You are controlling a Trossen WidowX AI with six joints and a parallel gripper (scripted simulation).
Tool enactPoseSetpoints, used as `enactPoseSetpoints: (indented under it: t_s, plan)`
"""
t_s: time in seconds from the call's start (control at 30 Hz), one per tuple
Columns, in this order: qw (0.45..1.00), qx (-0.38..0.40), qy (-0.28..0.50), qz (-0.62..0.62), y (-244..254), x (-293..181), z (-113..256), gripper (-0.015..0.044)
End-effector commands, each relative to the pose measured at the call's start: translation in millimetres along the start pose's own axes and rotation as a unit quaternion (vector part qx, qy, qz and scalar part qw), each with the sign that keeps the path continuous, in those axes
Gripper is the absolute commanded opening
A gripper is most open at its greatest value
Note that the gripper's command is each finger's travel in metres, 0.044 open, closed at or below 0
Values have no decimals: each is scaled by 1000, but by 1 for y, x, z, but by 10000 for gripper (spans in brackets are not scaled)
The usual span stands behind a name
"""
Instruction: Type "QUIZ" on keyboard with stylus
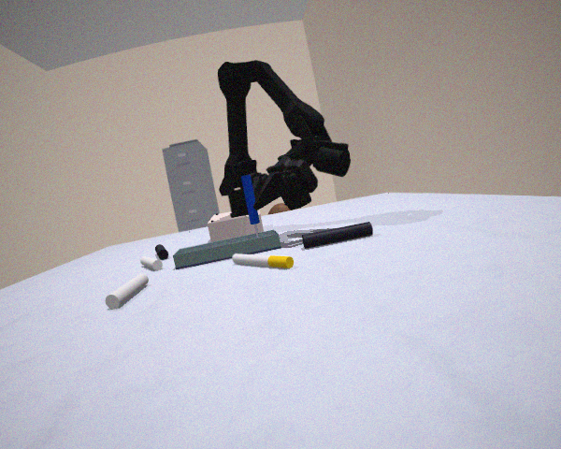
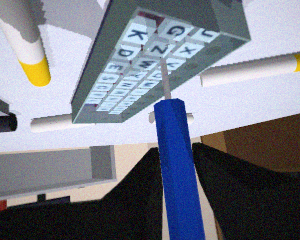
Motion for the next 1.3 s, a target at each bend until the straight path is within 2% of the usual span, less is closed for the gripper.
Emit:
enactPoseSetpoints:
  t_s: [0.0,0.9,1.27]
  plan:
    - [1000,0,3,4,1,2,-2,81]
    - [1000,0,3,4,1,9,-6,81]
    - [1000,0,3,4,3,-23,13,81]
Point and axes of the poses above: the point midway between the two fingers, 35 mm back from their tips, its own z axis back along the fingers, its own y axis across the jaws, x = y × z, the point moved 10 cm from there along z, back along the fingers, and after that the axes turned 6 degrees about z, right-handed, at the moved point
